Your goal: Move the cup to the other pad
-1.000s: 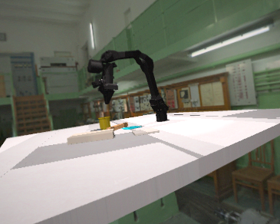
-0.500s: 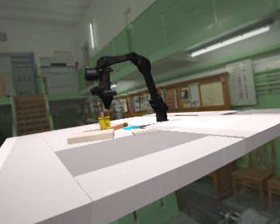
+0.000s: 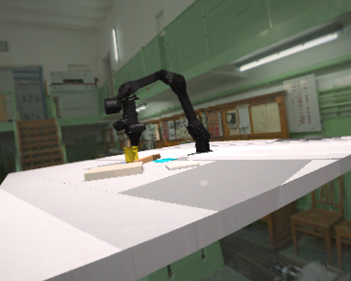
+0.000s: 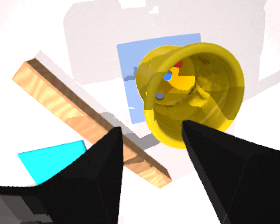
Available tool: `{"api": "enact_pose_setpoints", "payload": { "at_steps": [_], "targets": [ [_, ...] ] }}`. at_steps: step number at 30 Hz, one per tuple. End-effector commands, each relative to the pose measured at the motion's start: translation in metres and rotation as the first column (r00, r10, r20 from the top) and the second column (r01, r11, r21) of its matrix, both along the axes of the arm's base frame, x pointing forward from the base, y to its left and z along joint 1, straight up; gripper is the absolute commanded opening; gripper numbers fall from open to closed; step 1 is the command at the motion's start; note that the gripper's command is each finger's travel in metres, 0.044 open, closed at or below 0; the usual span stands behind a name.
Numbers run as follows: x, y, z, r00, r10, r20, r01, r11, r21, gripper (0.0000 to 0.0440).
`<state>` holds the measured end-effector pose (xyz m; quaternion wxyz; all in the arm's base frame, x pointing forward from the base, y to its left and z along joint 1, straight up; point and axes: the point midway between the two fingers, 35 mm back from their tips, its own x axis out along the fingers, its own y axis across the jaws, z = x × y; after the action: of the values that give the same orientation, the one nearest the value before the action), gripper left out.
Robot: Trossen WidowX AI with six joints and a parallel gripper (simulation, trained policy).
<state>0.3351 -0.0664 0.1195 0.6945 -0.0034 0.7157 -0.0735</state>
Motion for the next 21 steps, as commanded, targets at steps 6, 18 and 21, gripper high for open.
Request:
{"api": "enact_pose_setpoints", "payload": {
  "at_steps": [6,18,21],
  "targets": [
    [-0.004,-0.007,-0.033,0.998,0.050,-0.048,-0.049,0.999,0.012,0.0183],
    [-0.007,-0.012,-0.058,0.979,0.192,-0.067,-0.189,0.981,0.040,0.0057],
    [-0.009,-0.012,-0.056,0.971,0.227,-0.075,-0.224,0.974,0.045,0.0000]
  ]
}}
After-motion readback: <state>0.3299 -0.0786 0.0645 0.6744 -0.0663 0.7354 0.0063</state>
